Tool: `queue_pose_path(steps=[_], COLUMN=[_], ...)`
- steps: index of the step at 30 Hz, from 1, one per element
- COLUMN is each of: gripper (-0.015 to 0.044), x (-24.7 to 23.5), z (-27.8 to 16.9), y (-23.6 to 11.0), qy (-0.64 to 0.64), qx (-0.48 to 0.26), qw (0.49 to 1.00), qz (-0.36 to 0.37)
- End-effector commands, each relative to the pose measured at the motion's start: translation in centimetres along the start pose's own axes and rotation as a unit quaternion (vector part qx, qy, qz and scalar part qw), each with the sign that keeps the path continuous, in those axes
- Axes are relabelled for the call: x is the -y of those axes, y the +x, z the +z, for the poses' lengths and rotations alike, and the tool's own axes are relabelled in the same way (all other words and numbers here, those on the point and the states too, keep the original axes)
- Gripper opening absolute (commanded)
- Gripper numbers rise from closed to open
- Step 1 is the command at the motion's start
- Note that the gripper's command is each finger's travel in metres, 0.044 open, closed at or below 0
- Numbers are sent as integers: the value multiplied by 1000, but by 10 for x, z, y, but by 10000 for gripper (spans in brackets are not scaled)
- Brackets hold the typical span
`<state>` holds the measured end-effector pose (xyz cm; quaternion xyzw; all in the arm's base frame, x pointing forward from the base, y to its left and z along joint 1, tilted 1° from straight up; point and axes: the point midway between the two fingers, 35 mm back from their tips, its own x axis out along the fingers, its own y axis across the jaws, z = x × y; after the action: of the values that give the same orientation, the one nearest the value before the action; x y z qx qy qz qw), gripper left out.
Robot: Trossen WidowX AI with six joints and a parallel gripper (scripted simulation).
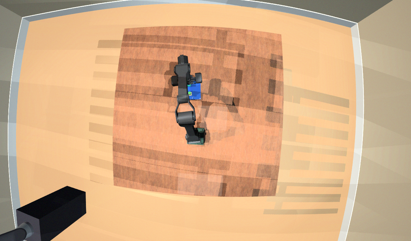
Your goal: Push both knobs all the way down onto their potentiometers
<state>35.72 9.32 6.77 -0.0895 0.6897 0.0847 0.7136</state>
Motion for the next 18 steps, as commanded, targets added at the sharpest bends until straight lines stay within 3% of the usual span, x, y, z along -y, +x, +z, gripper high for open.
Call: queue_pose_path(steps=[1,18], gripper=[0,0], x=[1,1], z=[0,0], y=[3,6], qy=[-2,-2], qx=[-1,-1], qw=[1000,1000], qz=[-2,-2])
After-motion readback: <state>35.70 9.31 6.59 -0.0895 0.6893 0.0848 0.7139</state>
